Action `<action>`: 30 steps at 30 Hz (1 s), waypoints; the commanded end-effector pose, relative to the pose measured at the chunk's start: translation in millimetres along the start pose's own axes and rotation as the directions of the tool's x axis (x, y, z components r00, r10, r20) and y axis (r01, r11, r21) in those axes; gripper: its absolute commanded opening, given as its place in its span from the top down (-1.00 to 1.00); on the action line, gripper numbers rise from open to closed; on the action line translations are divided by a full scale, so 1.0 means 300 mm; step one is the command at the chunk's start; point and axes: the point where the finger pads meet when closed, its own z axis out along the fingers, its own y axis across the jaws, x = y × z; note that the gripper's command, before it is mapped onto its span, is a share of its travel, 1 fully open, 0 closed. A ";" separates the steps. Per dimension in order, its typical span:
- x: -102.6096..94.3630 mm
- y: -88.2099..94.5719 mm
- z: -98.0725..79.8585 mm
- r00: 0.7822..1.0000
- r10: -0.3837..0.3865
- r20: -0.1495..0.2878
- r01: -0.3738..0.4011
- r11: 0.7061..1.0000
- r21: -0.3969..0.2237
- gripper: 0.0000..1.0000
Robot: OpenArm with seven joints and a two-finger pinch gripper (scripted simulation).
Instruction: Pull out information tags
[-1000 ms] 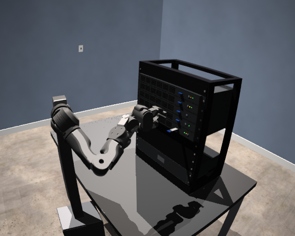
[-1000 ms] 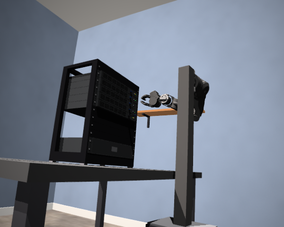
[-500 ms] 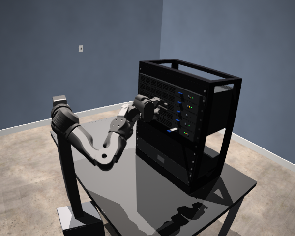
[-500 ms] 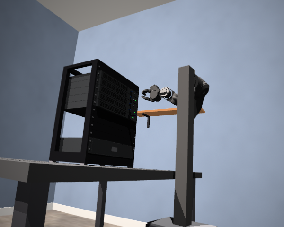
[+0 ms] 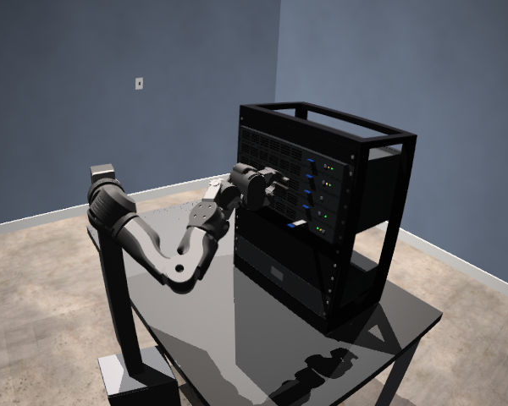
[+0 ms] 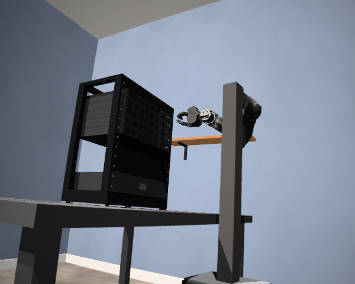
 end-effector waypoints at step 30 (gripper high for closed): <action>0.003 -0.010 0.047 1.000 0.002 0.003 -0.002 1.000 0.003 0.80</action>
